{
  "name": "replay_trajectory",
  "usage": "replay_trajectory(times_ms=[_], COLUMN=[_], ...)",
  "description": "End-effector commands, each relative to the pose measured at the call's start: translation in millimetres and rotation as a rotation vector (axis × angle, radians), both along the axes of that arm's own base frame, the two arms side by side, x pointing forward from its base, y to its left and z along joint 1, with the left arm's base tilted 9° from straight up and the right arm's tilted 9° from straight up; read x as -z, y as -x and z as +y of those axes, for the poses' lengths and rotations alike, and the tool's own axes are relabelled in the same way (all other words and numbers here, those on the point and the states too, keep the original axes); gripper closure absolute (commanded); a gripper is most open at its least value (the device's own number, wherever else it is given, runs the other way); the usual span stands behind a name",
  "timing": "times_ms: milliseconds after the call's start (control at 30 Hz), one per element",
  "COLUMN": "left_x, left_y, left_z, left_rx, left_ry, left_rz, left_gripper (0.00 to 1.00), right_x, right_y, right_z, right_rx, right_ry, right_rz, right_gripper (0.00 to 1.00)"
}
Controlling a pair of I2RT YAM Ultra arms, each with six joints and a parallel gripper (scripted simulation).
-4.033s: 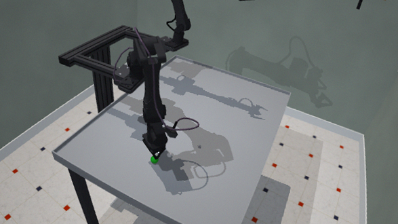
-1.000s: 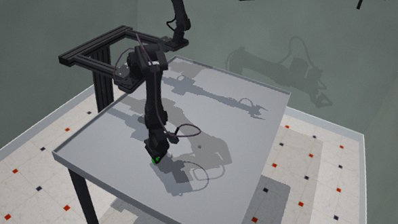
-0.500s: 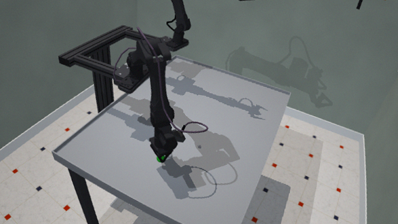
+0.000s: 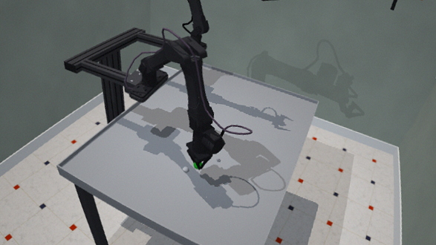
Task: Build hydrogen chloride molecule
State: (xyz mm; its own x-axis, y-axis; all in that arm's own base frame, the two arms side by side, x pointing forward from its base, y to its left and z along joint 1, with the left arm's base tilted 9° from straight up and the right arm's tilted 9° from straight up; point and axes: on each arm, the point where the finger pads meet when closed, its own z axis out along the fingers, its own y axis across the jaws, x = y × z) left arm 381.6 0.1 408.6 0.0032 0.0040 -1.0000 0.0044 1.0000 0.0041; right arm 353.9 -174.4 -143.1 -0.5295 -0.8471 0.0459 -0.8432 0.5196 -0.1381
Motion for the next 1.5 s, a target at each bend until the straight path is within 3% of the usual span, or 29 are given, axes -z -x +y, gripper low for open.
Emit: replay_trajectory(times_ms=[0, 333, 433, 633, 1067, 1467], left_x=[-6.4, -6.4, -6.4, -6.4, -6.4, -6.4], left_y=[8.5, 8.5, 8.5, 8.5, 8.5, 8.5], left_z=[-3.4, -3.4, -3.4, -3.4, -3.4, -3.4], left_rx=[0.017, 0.017, 0.017, 0.017, 0.017, 0.017], left_ry=[-0.009, -0.009, -0.009, -0.009, -0.009, -0.009], left_rz=[-0.009, -0.009, -0.009, -0.009, -0.009, -0.009], left_gripper=[0.00, 0.00, 0.00, 0.00, 0.00, 0.00], right_x=[-0.6, 4.4, 6.4, 10.9, 30.0, 52.0], right_y=[-13.7, -31.7, -32.6, -54.1, -43.5, -10.2], right_z=[22.8, 94.7, 101.9, 146.2, 228.0, 315.3], right_rx=[0.035, 0.038, 0.038, 0.033, 0.033, 0.033], right_ry=[-0.017, -0.017, -0.017, -0.018, -0.018, -0.021], right_rz=[0.009, 0.022, 0.022, -0.045, -0.041, -0.039], right_gripper=[1.00, 1.00, 1.00, 1.00, 1.00, 1.00])
